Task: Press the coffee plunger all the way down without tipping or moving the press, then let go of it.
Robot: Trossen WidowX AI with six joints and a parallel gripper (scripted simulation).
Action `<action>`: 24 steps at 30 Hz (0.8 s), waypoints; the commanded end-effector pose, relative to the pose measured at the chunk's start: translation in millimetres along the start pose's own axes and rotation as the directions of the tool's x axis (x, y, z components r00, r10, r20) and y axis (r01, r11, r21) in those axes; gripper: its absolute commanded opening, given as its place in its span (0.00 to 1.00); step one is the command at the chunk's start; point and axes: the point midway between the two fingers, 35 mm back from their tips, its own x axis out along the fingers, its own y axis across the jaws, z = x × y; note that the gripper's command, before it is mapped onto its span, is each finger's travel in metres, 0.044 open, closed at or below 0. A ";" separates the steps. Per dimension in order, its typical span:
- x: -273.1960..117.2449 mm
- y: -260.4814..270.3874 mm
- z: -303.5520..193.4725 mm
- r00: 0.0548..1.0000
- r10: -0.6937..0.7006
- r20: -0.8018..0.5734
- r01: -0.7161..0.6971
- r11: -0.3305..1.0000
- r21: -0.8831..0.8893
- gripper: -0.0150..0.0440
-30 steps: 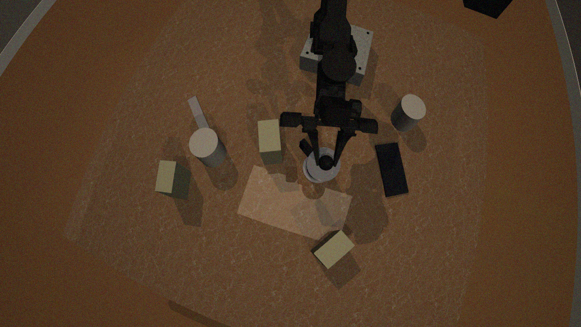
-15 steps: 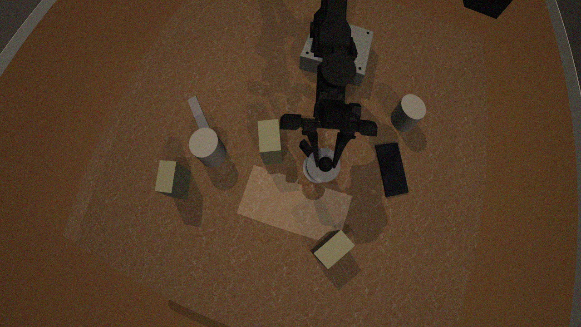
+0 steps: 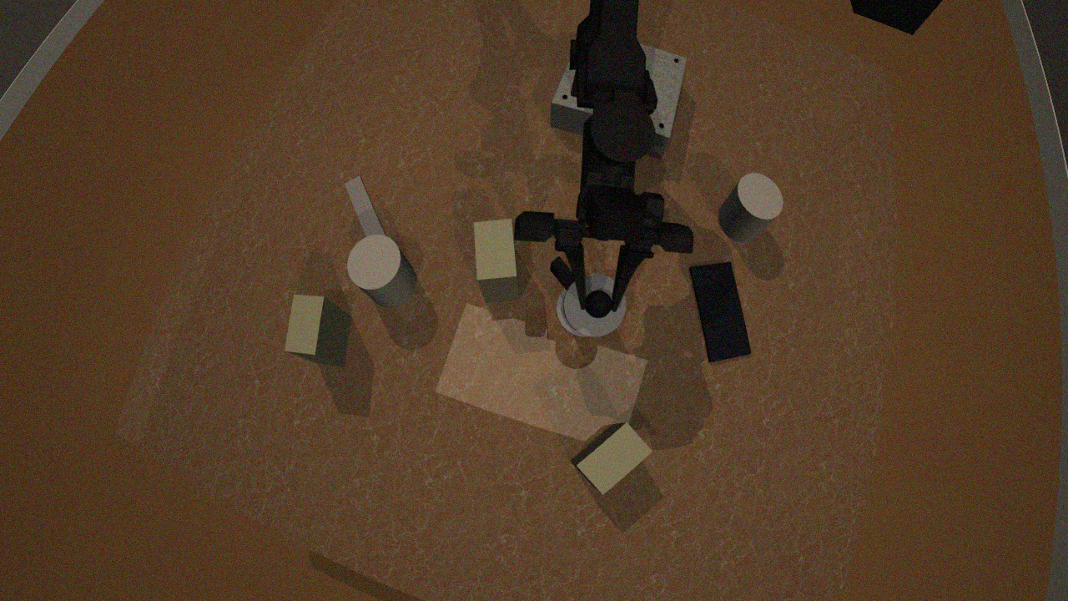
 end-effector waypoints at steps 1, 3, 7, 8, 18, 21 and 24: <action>2.2 0.0 -3.7 1.000 -0.001 -0.015 0.001 1.000 -0.001 0.46; 2.5 0.0 -3.6 1.000 -0.001 -0.015 0.001 1.000 -0.001 0.46; 0.4 0.0 0.1 1.000 0.000 0.000 0.000 1.000 0.000 0.46; 0.4 0.0 0.1 1.000 0.000 0.000 0.000 1.000 0.000 0.46; 0.4 0.0 0.1 1.000 0.000 0.000 0.000 1.000 0.000 0.73; 0.4 0.0 0.1 1.000 0.000 0.000 0.000 1.000 0.000 0.86; 0.4 0.0 0.1 1.000 0.000 0.000 0.000 1.000 0.000 0.99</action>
